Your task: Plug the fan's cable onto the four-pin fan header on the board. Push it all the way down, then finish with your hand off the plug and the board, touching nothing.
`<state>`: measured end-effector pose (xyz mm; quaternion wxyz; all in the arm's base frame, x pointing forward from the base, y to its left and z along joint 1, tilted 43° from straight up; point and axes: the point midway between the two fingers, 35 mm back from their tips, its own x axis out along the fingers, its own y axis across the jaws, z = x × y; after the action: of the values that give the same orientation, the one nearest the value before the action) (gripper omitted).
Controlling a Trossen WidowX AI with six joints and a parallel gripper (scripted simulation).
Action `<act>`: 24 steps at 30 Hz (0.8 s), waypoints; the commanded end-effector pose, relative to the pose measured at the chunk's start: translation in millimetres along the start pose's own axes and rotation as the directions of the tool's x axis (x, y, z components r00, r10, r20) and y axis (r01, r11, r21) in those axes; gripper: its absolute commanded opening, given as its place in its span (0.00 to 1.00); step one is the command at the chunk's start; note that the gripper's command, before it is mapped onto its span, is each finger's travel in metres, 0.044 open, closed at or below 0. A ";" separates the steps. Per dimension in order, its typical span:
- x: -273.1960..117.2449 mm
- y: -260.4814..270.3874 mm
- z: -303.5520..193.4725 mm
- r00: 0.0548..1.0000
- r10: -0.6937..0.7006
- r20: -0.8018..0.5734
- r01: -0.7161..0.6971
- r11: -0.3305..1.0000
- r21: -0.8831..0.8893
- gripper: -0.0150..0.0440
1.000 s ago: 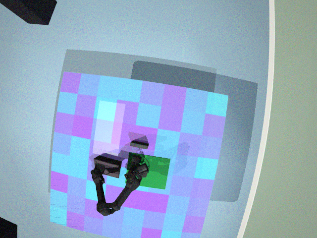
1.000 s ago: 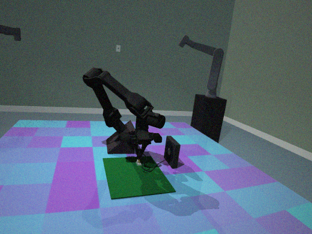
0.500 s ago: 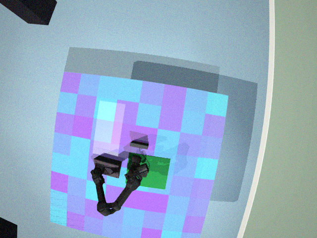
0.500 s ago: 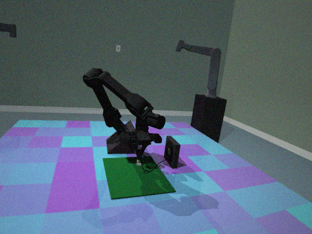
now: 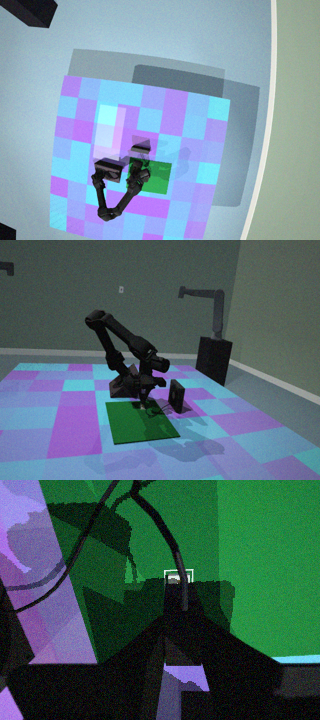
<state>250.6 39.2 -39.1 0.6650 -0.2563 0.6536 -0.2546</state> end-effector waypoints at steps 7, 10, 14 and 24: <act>2.6 -0.6 -1.3 1.000 -0.004 0.001 0.004 1.000 -0.006 0.25; 3.1 -0.7 -1.7 1.000 -0.004 0.001 0.004 1.000 -0.007 0.25; 4.0 -0.9 -2.0 1.000 -0.004 0.001 0.004 1.000 -0.007 0.25; 6.0 -1.0 -2.0 1.000 -0.005 0.001 0.005 1.000 -0.007 0.25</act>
<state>249.2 35.8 -42.1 0.6653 -0.2563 0.6534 -0.2545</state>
